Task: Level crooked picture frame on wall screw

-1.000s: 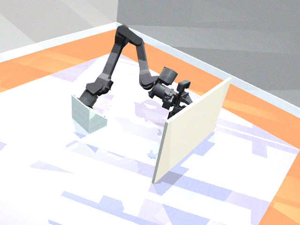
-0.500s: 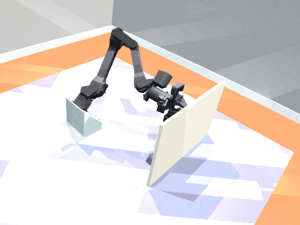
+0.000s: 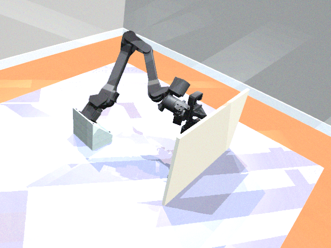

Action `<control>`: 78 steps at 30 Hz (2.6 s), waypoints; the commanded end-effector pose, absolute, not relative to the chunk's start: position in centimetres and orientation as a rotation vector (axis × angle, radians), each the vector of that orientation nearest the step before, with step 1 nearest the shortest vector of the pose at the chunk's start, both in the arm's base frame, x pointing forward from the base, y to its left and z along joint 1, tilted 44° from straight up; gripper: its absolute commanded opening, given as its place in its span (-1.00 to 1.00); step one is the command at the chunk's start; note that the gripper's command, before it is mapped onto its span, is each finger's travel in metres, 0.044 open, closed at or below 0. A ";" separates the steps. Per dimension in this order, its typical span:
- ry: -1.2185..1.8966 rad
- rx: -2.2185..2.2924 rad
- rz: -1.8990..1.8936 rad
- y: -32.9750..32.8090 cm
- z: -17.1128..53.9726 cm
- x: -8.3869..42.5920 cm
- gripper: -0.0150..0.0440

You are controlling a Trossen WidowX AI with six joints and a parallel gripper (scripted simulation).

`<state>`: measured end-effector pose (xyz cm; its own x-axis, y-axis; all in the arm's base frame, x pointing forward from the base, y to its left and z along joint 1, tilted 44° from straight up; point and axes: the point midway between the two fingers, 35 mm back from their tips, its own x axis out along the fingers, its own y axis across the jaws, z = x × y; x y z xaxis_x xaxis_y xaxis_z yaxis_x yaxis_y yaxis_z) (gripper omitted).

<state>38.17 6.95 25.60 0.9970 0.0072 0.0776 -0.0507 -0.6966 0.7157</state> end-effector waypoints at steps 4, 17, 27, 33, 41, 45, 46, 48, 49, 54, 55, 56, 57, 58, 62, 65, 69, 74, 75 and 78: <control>-0.030 2.337 0.094 7.0 25.6 38.2 0.31; -0.052 2.020 0.076 7.8 24.8 30.5 0.39; -0.054 1.955 0.081 8.0 25.5 26.5 0.39; -0.056 1.937 0.075 7.0 26.5 22.1 0.39; -0.054 1.921 0.064 5.0 26.2 18.7 0.39; -0.054 1.921 0.064 5.0 26.2 18.7 0.39; -0.054 1.921 0.064 5.0 26.2 18.7 0.39; -0.054 1.921 0.064 5.0 26.2 18.7 0.39; -0.054 1.921 0.064 5.0 26.2 18.7 0.39; -0.054 1.921 0.064 5.0 26.2 18.7 0.39; -0.054 1.921 0.064 5.0 26.2 18.7 0.39; -0.054 1.921 0.064 5.0 26.2 18.7 0.39; -0.054 1.921 0.064 5.0 26.2 18.7 0.39; -0.054 1.921 0.064 5.0 26.2 18.7 0.39; -0.054 1.921 0.064 5.0 26.2 18.7 0.39; -0.054 1.921 0.064 5.0 26.2 18.7 0.39; -0.054 1.921 0.064 5.0 26.2 18.7 0.39; -0.054 1.921 0.064 5.0 26.2 18.7 0.39; -0.054 1.921 0.064 5.0 26.2 18.7 0.39; -0.054 1.921 0.064 5.0 26.2 18.7 0.39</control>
